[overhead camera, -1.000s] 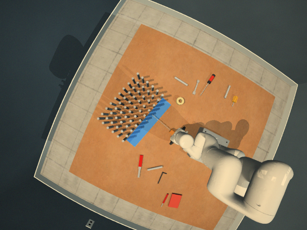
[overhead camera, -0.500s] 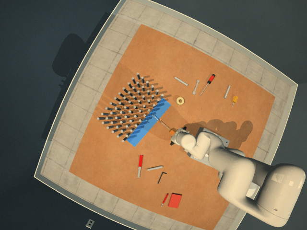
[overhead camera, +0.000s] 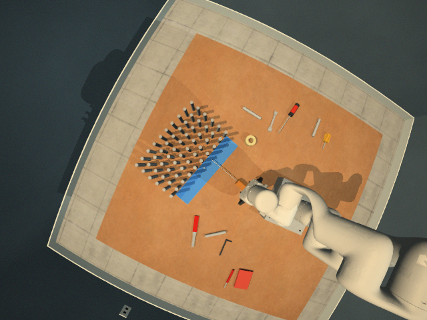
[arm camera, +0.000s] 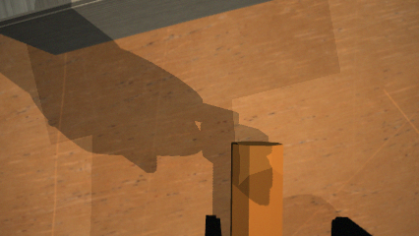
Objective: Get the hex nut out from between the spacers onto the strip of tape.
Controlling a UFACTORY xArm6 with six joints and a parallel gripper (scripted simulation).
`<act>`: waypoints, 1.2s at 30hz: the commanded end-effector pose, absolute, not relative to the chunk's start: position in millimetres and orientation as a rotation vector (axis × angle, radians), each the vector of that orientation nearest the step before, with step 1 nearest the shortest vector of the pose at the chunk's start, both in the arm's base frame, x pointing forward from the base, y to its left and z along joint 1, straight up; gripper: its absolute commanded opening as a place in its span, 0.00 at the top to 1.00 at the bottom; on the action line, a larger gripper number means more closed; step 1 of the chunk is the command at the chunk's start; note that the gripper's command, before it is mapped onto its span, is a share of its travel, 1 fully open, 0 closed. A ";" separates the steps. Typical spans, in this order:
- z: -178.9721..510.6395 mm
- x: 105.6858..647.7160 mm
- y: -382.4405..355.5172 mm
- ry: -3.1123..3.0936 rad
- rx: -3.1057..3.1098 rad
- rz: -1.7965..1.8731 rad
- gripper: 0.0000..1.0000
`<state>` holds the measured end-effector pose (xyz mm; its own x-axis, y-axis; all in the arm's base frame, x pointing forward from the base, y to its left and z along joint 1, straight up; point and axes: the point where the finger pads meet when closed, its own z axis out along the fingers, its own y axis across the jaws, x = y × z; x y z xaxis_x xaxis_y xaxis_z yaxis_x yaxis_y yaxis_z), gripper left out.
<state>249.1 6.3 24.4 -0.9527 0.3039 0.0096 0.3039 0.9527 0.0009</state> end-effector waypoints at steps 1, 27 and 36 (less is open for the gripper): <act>40.6 248.6 6.6 -3.095 -0.482 -0.003 0.35; 46.2 248.6 6.6 -3.095 -0.482 -0.003 0.35; 46.2 248.6 6.6 -3.095 -0.482 -0.003 0.35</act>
